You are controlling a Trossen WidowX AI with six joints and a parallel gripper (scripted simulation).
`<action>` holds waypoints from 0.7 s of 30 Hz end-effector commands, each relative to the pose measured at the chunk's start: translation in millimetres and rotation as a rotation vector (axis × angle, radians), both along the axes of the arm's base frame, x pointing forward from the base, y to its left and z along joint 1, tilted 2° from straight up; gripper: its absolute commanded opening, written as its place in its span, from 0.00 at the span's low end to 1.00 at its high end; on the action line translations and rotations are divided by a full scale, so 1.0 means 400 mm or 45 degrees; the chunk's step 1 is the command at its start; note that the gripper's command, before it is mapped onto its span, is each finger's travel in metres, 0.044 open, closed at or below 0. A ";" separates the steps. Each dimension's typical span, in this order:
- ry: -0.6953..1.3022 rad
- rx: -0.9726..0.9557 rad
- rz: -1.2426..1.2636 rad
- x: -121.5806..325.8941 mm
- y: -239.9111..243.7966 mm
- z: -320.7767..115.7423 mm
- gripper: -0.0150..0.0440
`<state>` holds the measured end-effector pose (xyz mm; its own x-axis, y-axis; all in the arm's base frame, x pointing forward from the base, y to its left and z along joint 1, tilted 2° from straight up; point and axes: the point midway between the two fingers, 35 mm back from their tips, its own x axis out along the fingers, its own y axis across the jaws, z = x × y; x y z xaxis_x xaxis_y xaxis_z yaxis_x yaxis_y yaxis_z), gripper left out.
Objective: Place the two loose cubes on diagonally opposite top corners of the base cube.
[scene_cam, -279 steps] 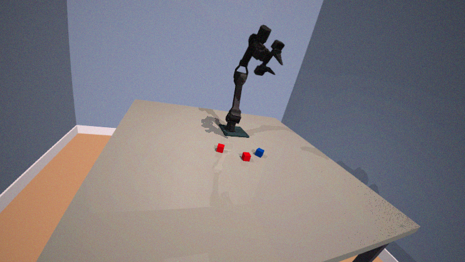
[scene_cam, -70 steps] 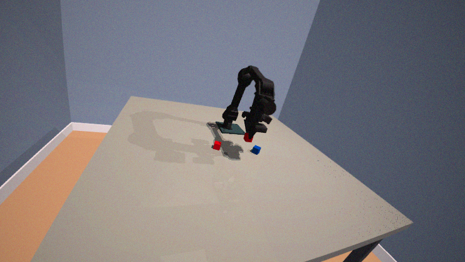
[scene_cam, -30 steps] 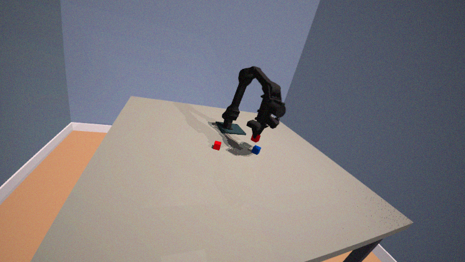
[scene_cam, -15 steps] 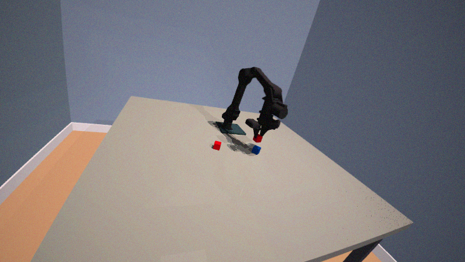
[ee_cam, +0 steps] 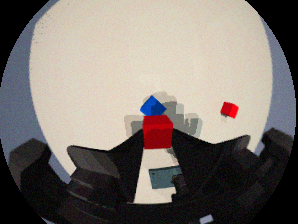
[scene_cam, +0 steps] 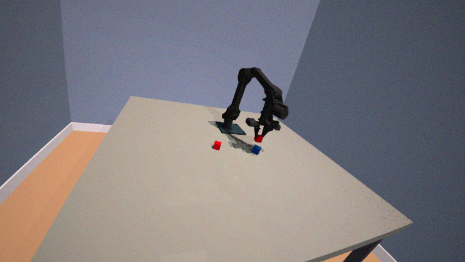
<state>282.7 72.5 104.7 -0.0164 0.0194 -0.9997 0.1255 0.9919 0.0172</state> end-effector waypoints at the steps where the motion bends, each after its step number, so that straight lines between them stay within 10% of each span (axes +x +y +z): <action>1: -0.006 0.006 -0.019 -0.003 0.003 0.002 0.43; 21: -0.006 0.006 -0.025 -0.002 0.003 -0.054 0.43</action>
<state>283.1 73.5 92.6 -0.0027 0.0227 -0.9997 0.1399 0.9899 0.0221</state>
